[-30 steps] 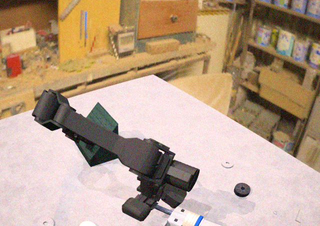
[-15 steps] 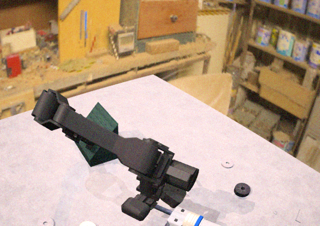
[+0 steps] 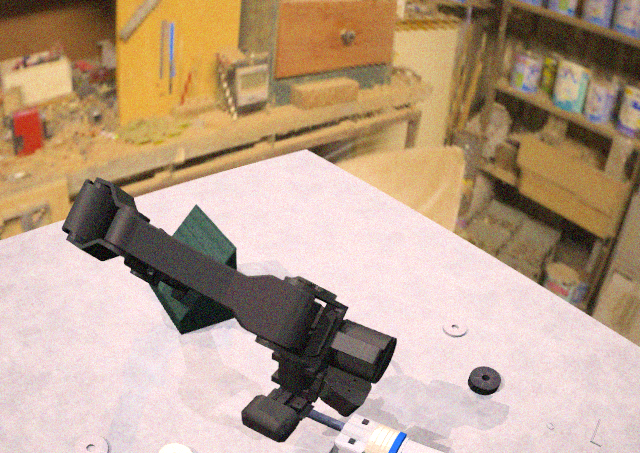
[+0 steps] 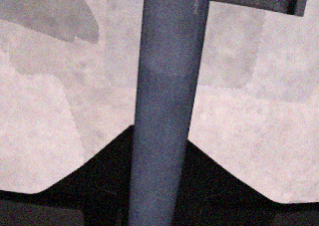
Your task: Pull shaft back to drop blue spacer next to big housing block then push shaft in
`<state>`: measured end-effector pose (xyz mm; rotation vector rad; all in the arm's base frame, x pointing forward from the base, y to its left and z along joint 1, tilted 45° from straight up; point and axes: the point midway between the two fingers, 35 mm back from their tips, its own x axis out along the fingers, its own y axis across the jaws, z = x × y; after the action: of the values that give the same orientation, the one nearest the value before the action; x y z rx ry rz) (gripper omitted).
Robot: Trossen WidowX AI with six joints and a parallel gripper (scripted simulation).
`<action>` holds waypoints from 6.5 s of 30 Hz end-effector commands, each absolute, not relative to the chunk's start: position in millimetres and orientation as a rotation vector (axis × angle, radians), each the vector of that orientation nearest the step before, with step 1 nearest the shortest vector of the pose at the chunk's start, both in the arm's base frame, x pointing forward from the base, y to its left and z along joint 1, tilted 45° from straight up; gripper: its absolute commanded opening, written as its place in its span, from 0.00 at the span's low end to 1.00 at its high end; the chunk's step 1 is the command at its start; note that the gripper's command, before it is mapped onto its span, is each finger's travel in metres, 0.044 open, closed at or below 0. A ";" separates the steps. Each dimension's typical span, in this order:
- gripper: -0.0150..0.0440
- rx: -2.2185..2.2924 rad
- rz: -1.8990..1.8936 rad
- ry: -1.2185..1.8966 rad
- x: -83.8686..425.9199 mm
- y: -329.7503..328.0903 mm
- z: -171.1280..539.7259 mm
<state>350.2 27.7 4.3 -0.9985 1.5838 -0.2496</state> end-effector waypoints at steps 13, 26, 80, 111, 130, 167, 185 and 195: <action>0.25 -0.999 -0.246 1.588 347.9 27.1 4.9; 0.25 -0.999 -0.246 1.588 346.7 26.6 5.3; 0.25 -0.999 -0.246 1.588 341.6 24.6 6.9; 0.25 -1.000 -0.246 1.588 338.7 23.4 7.8; 0.25 -1.000 -0.246 1.588 336.9 22.7 8.4; 0.25 -1.000 -0.246 1.588 333.4 21.3 9.5; 0.25 -0.998 -0.249 1.585 333.6 21.1 9.5; 0.25 -1.000 -0.246 1.588 334.9 21.6 9.0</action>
<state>333.7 21.1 9.5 -1.0000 1.5879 -0.2488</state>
